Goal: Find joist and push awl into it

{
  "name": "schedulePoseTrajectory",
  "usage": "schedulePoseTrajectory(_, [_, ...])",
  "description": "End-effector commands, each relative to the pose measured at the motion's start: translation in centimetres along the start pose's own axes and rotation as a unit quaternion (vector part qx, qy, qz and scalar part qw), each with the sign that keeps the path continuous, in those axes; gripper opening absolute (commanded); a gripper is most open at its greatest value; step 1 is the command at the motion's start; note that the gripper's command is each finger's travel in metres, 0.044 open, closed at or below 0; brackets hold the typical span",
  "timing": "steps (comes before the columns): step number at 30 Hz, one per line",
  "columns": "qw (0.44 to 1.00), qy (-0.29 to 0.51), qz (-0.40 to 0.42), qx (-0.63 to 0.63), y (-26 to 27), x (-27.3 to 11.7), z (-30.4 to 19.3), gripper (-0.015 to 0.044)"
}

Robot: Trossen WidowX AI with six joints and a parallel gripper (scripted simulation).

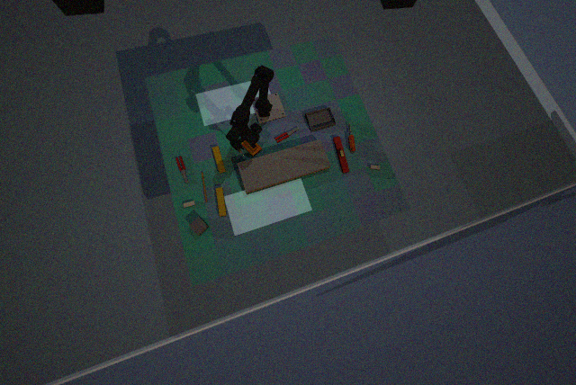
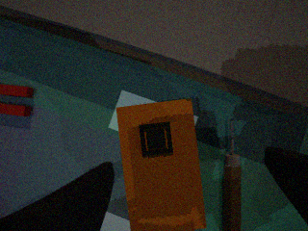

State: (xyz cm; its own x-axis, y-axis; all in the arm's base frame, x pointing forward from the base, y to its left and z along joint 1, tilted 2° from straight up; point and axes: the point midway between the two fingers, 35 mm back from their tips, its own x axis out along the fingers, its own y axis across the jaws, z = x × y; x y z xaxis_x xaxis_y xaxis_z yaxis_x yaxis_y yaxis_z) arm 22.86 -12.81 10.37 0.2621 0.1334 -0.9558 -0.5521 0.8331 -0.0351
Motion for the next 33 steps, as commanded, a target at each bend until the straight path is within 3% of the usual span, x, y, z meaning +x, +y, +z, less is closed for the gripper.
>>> schedulePoseTrajectory(1, [1.0,0.016,0.018,-0.005,0.6,0.5,-0.9,0.044])
schedulePoseTrajectory(18, [1.0,0.016,0.018,-0.005,1.7,0.6,-0.8,0.044])
schedulePoseTrajectory(33, [1.0,0.016,0.018,-0.005,1.7,2.8,-1.5,0.044])
